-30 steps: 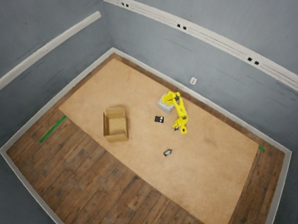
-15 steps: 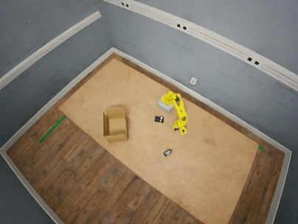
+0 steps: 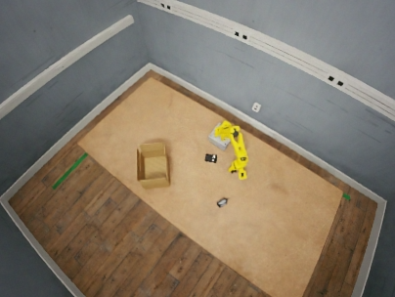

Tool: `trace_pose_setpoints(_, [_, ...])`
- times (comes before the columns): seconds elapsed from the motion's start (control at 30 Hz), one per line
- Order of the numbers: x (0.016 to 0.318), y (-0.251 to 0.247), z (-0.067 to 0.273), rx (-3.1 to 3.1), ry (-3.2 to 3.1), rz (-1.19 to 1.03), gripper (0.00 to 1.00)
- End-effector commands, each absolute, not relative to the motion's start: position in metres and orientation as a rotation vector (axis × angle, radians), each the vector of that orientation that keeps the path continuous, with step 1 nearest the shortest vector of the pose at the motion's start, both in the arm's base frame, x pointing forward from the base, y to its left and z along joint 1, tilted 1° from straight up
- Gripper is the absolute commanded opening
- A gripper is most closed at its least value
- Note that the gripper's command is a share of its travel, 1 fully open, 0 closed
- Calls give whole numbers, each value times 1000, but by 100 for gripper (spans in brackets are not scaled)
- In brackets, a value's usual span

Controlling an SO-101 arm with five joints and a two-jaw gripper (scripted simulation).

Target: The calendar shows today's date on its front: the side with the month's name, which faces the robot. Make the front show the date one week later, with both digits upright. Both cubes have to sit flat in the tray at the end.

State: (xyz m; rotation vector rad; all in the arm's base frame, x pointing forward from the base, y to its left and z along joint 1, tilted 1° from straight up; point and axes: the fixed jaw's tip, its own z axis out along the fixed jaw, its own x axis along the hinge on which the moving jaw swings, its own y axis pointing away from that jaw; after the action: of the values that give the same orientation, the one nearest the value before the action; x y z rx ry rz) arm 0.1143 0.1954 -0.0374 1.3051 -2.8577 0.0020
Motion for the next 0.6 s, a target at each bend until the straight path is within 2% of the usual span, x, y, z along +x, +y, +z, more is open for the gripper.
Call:
trace_pose_setpoints(0.0, [109, 192, -46, 1304, -2833, 24, 35])
trace_pose_setpoints(0.57, [109, 191, -48, 1304, -2833, 24, 35])
